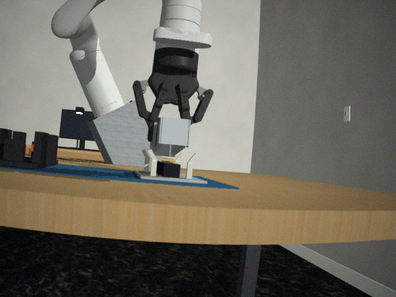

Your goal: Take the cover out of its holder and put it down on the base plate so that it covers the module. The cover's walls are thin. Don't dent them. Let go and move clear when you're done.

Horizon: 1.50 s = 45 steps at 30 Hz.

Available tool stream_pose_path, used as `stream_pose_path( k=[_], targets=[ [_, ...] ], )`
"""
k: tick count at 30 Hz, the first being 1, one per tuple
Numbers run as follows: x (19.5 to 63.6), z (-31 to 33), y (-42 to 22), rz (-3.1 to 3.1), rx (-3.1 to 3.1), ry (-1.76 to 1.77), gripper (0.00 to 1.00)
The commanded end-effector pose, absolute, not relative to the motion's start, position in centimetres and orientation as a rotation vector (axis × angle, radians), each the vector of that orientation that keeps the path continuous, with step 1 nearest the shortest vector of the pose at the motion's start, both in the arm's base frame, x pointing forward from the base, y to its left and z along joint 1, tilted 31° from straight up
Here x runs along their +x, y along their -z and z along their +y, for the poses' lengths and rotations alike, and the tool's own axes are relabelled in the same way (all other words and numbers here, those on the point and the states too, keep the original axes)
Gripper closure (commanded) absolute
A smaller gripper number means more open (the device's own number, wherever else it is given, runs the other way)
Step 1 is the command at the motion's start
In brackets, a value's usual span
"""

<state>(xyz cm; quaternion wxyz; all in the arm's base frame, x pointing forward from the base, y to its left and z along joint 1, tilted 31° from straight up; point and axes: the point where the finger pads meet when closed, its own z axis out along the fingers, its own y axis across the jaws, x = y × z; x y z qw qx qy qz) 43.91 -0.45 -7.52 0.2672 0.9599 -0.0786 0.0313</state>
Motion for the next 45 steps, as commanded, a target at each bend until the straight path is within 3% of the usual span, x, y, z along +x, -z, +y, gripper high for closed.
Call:
stream_pose_path(
  k=[1,45],
  targets=[
    [44.0,-0.4,7.5,-0.211,2.592,-0.087,1.00],
    [44.0,-0.9,8.4,-0.211,2.592,-0.087,1.00]
  ],
)
